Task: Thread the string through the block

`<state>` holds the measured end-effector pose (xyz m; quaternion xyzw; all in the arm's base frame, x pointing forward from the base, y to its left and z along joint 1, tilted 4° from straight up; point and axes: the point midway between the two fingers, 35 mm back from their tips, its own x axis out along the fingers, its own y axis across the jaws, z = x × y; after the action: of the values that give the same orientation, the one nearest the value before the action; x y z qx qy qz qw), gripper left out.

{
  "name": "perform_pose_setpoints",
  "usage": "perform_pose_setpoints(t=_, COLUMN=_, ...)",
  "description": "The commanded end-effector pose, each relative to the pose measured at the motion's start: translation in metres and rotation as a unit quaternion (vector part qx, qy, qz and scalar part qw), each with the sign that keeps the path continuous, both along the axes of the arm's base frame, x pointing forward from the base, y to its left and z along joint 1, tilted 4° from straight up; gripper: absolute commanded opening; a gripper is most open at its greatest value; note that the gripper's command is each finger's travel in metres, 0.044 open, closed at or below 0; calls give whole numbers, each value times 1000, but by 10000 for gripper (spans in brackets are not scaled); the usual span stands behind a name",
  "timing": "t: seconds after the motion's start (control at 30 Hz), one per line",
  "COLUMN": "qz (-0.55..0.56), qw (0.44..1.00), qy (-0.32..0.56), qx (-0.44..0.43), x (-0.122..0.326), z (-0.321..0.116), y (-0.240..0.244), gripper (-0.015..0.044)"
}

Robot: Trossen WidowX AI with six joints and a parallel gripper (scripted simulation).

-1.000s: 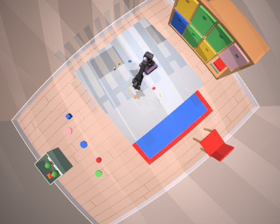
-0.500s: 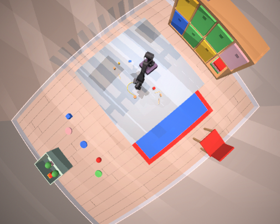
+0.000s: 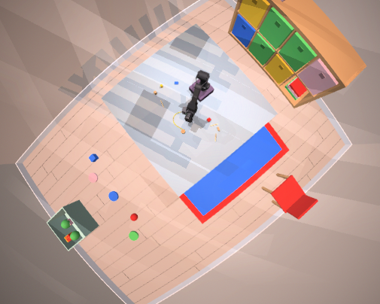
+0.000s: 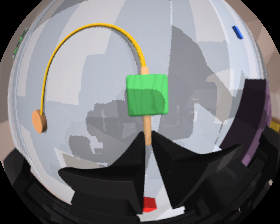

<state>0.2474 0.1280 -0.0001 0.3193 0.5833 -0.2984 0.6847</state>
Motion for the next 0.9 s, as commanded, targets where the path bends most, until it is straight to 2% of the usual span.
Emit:
perform_pose_setpoints(t=0.0, qz=-2, qw=1000, qy=-2, qx=-2, x=-3, z=1, y=3, gripper=0)
perform_pose_setpoints(t=0.87, qz=4, qw=1000, qy=1, qx=-1, x=-29, z=0, y=37, gripper=0)
